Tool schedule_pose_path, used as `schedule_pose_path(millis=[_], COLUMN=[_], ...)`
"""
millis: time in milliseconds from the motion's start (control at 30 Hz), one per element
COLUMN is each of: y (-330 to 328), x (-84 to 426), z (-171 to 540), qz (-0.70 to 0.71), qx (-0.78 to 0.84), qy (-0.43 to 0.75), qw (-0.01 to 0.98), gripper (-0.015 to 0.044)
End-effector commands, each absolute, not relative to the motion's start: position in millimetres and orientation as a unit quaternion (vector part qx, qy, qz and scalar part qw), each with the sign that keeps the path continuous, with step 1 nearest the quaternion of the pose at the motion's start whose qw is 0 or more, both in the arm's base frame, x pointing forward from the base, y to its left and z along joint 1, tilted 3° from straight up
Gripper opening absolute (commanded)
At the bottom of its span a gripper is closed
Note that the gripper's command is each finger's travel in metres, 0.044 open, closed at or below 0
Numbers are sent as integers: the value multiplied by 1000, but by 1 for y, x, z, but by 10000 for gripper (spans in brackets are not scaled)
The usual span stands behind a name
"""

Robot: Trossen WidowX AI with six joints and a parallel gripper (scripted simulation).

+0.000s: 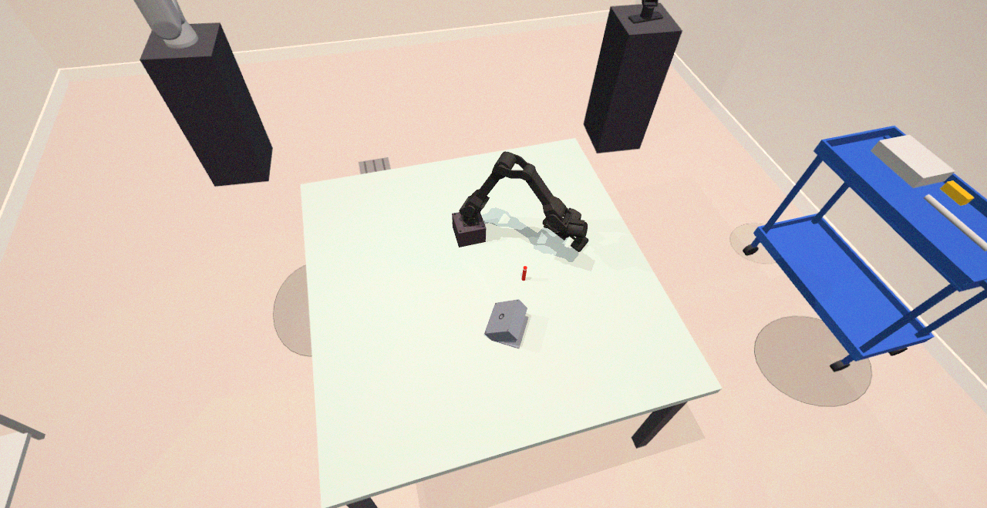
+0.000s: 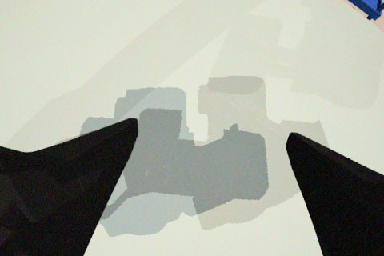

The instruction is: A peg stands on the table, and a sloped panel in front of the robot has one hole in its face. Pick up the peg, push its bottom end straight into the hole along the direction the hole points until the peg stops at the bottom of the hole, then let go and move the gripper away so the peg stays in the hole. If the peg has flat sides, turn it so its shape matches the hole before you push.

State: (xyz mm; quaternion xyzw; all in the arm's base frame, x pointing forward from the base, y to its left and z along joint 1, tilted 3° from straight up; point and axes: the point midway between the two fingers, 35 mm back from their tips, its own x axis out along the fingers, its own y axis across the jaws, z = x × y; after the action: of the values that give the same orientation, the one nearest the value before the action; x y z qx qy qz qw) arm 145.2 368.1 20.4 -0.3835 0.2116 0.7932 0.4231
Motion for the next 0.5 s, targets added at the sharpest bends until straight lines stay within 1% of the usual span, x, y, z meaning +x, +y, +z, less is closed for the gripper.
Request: schedule_pose_path(millis=[0, 467], y=[355, 299], x=[159, 207], z=[19, 23], qz=[763, 610], qx=[-379, -334], qy=[266, 458], qw=[451, 554], gripper=[440, 440])
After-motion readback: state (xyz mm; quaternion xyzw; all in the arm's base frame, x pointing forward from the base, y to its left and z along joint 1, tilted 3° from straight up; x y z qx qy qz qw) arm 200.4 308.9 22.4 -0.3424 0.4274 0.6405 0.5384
